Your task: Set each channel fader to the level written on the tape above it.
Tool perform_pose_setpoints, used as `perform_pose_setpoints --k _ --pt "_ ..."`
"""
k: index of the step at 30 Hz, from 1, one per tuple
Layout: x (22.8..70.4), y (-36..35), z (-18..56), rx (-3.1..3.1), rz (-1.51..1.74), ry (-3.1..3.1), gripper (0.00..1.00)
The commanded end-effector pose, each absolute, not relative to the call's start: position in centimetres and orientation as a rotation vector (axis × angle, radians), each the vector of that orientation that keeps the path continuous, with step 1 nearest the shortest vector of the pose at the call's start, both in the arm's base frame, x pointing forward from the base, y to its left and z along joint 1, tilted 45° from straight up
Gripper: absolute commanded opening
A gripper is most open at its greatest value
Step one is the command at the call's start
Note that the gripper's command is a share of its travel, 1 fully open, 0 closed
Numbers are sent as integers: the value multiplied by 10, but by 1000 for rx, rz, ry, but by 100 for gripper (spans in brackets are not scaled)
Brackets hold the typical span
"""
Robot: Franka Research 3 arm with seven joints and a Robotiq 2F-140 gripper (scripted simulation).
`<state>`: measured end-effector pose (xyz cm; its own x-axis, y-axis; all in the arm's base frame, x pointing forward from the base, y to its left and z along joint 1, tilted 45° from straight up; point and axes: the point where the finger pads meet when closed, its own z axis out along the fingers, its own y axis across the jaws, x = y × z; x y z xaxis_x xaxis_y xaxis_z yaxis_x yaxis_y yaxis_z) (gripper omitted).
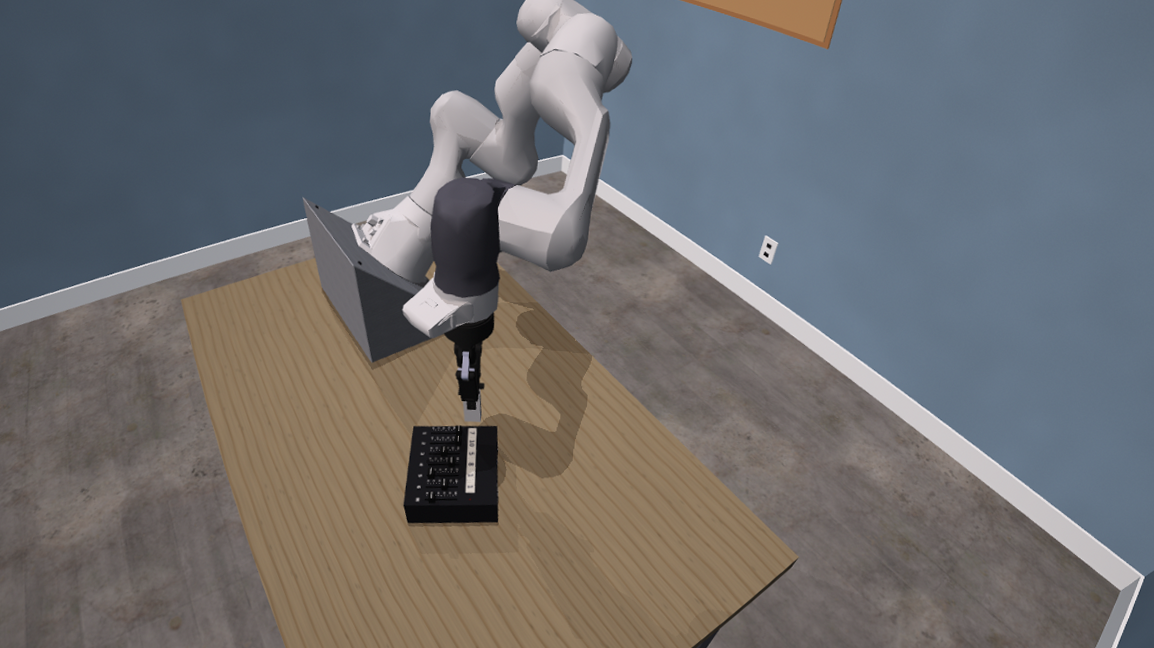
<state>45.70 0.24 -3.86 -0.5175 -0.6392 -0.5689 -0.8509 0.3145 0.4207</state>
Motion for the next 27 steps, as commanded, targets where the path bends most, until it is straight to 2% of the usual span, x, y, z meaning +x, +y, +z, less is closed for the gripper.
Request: perform_pose_setpoints --k 1,27 --pt "457 3 -41 -1401 985 2234 0" --pt "456 14 -52 -1401 985 2234 0"
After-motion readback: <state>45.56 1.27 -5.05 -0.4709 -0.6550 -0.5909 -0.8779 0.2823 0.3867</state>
